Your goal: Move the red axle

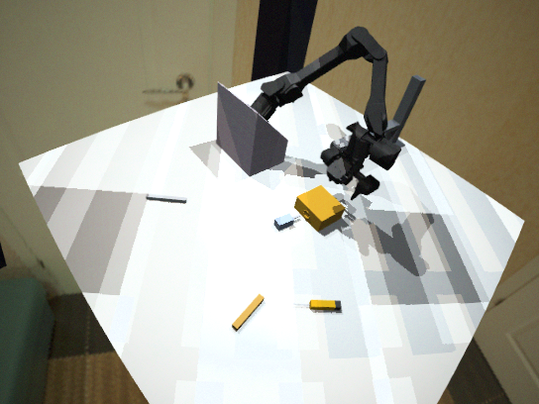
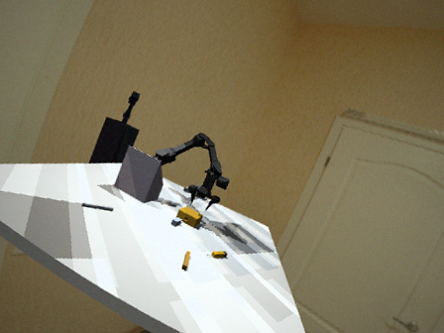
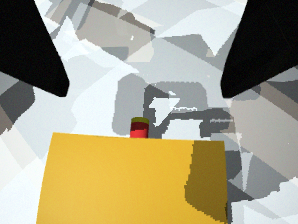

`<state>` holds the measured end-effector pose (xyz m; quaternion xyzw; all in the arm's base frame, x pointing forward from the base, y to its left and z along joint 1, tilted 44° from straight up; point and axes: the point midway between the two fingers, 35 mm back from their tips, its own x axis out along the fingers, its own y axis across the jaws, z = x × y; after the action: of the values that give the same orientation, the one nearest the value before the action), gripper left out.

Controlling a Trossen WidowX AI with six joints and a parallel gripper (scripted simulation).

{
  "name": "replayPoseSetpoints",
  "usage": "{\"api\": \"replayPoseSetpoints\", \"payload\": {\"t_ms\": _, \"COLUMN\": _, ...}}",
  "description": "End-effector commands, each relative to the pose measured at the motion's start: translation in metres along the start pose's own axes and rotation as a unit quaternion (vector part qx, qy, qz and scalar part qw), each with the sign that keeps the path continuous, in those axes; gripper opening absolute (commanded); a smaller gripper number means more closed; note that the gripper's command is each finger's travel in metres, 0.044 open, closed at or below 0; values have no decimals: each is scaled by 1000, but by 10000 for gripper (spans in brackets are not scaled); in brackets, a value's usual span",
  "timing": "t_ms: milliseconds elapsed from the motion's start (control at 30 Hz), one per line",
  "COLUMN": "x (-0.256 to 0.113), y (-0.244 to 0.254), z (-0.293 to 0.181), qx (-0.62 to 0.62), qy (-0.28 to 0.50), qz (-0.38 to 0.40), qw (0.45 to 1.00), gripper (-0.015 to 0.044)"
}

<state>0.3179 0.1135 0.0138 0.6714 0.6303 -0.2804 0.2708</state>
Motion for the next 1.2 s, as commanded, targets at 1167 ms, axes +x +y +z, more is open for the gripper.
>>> {"api": "replayPoseSetpoints", "payload": {"t_ms": 1167, "x": 51, "y": -5, "z": -4, "qx": 10, "qy": 3, "qz": -3, "qw": 1000, "gripper": 440}}
